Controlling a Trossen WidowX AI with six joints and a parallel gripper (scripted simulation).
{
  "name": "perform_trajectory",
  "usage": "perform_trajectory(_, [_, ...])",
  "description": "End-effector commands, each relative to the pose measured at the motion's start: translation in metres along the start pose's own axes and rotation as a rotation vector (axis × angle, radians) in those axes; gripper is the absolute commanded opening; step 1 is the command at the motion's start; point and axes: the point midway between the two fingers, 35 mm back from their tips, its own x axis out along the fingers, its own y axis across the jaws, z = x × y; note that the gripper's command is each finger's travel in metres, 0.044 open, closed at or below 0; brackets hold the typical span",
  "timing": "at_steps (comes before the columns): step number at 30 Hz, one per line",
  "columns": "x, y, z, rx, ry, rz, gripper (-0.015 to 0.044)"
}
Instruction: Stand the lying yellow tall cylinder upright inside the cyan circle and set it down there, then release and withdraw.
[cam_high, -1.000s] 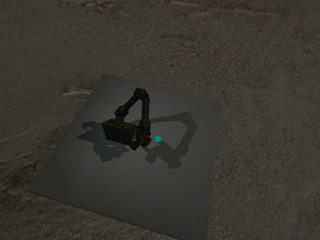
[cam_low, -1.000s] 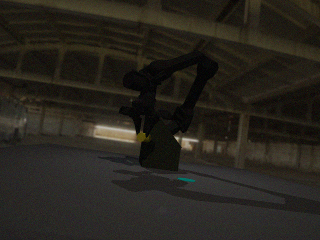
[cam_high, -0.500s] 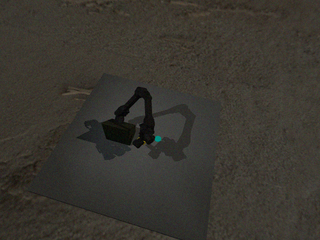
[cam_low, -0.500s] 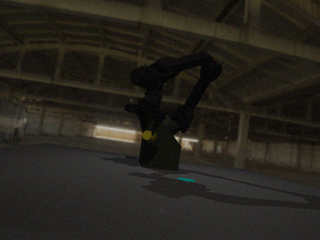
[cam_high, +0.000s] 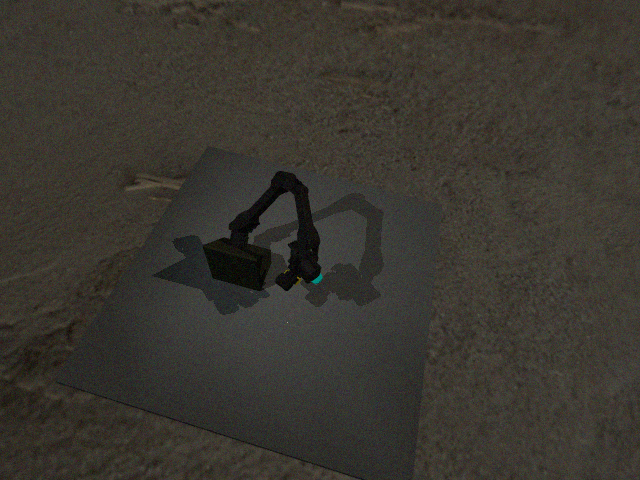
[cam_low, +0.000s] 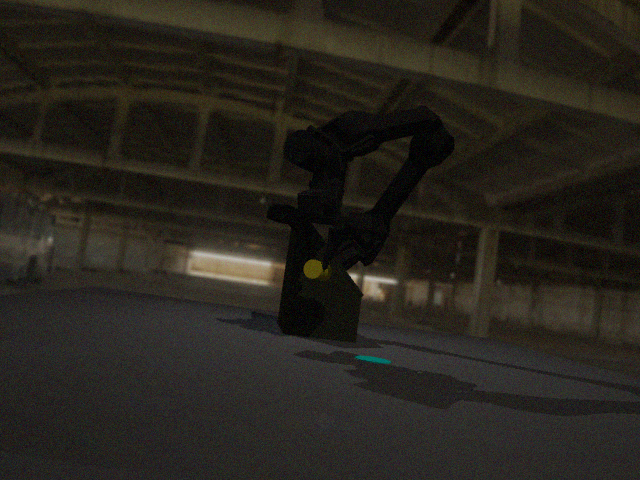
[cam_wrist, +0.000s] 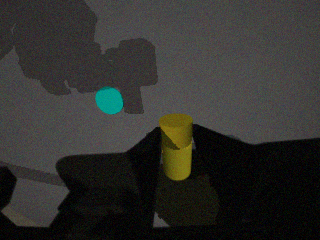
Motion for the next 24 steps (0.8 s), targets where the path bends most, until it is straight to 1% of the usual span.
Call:
perform_trajectory(1, [-0.004, 0.014, 0.005, -0.008, -0.009, -0.001, 0.0105])
perform_trajectory(24, [-0.010, 0.085, 0.012, -0.024, -0.005, 0.011, 0.0105])
